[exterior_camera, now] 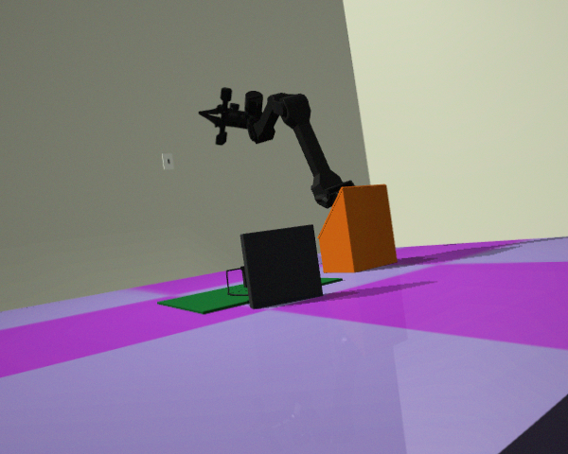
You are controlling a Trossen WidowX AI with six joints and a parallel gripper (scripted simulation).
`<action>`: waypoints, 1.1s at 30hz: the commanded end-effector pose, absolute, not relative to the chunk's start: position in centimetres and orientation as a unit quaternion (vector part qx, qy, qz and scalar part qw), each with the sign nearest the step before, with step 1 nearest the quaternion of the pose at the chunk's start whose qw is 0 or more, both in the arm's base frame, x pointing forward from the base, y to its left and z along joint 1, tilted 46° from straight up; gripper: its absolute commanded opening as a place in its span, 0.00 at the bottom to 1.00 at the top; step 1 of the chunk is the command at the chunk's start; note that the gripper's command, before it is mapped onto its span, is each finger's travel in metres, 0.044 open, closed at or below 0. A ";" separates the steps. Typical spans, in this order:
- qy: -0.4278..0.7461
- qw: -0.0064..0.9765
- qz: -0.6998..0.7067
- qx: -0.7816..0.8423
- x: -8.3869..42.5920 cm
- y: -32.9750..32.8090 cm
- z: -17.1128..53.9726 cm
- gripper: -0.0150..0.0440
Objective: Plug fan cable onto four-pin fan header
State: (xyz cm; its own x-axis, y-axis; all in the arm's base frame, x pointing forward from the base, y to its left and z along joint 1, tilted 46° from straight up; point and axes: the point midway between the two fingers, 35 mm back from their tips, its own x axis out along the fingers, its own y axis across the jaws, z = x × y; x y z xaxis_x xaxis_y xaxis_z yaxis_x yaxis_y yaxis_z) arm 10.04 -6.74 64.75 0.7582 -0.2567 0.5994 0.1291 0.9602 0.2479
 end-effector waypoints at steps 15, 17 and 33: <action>-0.408 0.877 -0.036 0.249 8.4 -12.6 65.1 0.92; -0.425 0.859 -0.030 0.285 8.4 -14.6 64.9 1.00; -0.404 0.721 -0.130 0.547 18.0 -29.9 54.2 1.00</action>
